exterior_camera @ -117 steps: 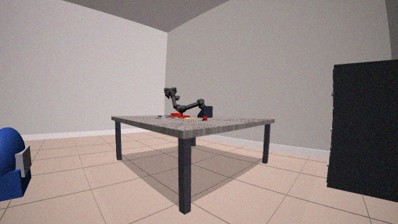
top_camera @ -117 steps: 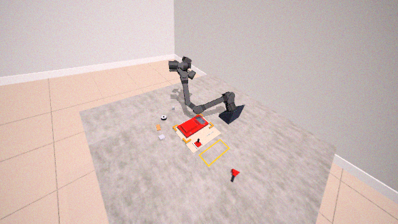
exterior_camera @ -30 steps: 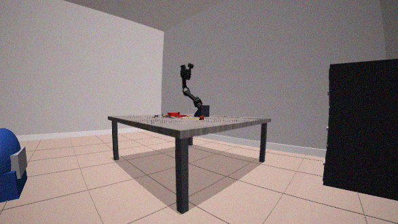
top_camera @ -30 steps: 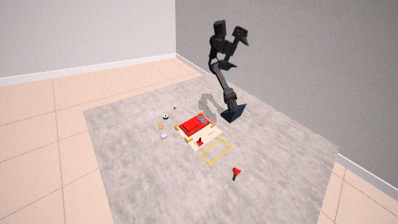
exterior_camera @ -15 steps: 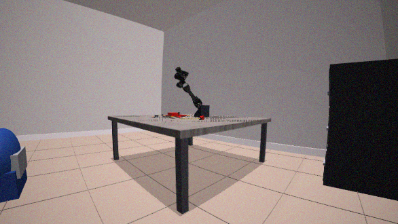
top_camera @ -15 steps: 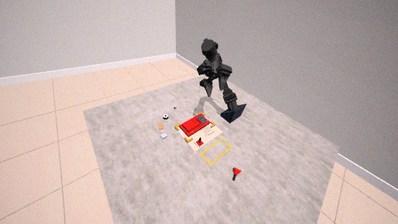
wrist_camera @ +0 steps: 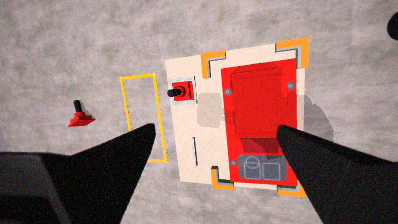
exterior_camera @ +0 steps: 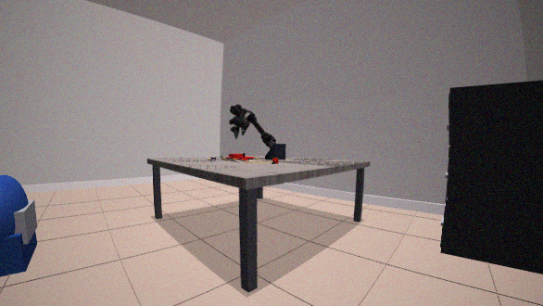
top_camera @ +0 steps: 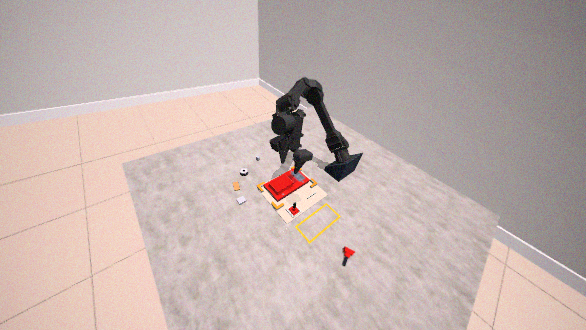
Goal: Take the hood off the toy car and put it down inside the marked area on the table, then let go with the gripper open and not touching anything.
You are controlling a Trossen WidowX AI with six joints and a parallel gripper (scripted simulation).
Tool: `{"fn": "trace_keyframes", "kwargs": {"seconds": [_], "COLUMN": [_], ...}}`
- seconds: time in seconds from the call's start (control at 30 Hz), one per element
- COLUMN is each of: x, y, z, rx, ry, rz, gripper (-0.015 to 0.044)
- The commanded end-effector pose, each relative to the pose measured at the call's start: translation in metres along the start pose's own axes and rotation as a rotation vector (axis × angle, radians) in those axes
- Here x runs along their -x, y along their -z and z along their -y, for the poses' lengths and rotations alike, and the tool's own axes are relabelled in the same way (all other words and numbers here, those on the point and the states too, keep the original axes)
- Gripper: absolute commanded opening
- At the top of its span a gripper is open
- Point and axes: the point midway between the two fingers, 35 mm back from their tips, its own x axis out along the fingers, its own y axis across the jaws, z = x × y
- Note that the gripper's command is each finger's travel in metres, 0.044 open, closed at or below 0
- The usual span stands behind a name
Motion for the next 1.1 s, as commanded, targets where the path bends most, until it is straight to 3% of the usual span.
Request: {"fn": "trace_keyframes", "kwargs": {"seconds": [0.0, 0.13, 1.07], "x": [-0.037, -0.056, -0.071], "y": [0.006, 0.008, 0.008], "z": [0.033, 0.050, 0.053], "rx": [0.086, 0.138, 0.140], "ry": [0.159, 0.235, 0.237], "rz": [-0.124, -0.198, -0.200], "gripper": [0.0440, 0.0440, 0.0440]}}
